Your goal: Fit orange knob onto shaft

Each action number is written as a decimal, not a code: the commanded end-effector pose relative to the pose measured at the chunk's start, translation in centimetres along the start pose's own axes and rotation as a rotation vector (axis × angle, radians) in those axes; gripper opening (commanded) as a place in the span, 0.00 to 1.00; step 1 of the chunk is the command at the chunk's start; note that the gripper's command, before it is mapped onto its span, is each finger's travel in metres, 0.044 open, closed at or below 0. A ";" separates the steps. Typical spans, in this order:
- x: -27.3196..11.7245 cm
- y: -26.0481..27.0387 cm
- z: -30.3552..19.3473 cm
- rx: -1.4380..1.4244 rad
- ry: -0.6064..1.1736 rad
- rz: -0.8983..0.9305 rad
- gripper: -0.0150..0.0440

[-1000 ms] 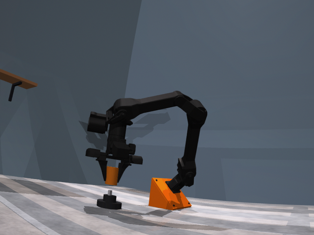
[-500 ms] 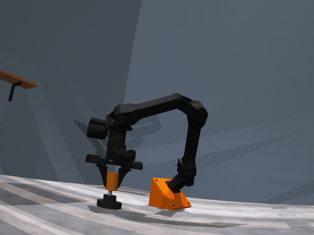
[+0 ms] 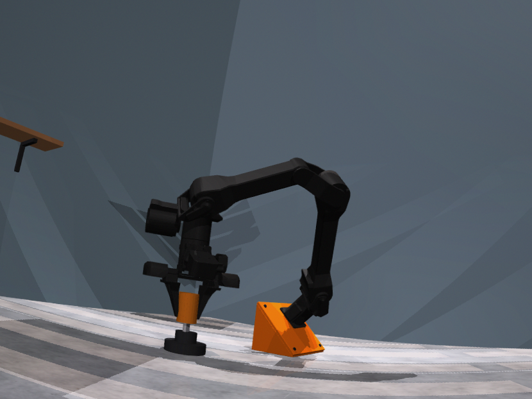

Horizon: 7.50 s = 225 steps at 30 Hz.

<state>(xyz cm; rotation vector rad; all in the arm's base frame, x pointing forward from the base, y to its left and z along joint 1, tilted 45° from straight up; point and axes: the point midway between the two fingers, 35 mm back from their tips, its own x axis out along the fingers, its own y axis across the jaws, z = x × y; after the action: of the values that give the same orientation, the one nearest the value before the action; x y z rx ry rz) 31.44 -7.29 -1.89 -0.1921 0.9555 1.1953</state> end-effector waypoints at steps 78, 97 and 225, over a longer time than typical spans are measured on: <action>-0.1 0.1 -0.2 -0.053 -0.004 -0.004 0.25; -0.1 -0.1 0.1 -0.053 -0.004 -0.004 0.25; 1.8 0.2 0.0 -0.019 -0.005 -0.003 0.65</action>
<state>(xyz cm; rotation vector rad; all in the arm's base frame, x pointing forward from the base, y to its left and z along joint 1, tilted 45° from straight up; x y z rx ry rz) 31.31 -5.91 -3.15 -0.2035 0.9410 1.2015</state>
